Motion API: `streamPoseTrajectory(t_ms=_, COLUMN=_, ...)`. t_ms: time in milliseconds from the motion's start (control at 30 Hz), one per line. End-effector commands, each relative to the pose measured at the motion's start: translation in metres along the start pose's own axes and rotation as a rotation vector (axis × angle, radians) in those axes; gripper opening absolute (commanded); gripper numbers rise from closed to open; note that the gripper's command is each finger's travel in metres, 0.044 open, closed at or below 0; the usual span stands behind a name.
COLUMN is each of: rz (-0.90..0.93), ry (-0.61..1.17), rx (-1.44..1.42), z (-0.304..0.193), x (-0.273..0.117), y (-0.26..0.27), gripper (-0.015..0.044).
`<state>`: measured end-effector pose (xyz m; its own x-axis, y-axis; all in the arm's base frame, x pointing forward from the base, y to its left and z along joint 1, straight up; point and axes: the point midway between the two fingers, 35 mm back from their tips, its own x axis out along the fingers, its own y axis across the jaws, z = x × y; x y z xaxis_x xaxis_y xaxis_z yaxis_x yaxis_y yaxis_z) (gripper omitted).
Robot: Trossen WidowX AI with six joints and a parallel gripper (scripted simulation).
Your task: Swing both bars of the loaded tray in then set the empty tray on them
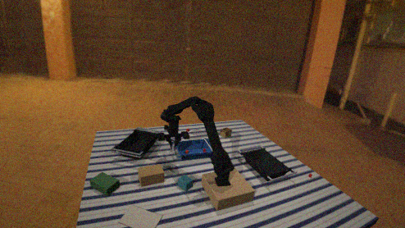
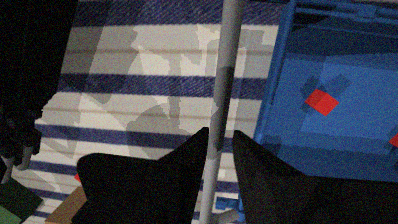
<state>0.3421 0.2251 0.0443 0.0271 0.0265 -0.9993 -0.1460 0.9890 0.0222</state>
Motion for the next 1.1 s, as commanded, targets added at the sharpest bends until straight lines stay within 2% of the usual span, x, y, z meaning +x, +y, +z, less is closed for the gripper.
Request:
streamPoseTrajectory(t_ms=0, rz=-0.011, ry=-0.004, rx=0.007, z=0.003, x=-0.008, y=-0.016, gripper=0.0088)
streamPoseTrajectory(t_ms=333, rz=-0.013, ry=-0.004, rx=0.007, z=0.002, x=-0.009, y=-0.043, gripper=0.0088)
streamPoseTrajectory(t_ms=600, rz=-0.015, ry=-0.004, rx=0.007, z=0.002, x=0.01, y=-0.068, gripper=0.0088)
streamPoseTrajectory(t_ms=933, rz=-0.014, ry=-0.004, rx=0.007, z=0.002, x=-0.035, y=-0.062, gripper=0.0088)
streamPoseTrajectory(t_ms=1067, rz=-0.019, ry=-0.008, rx=0.009, z=0.004, x=-0.029, y=-0.064, gripper=0.0088)
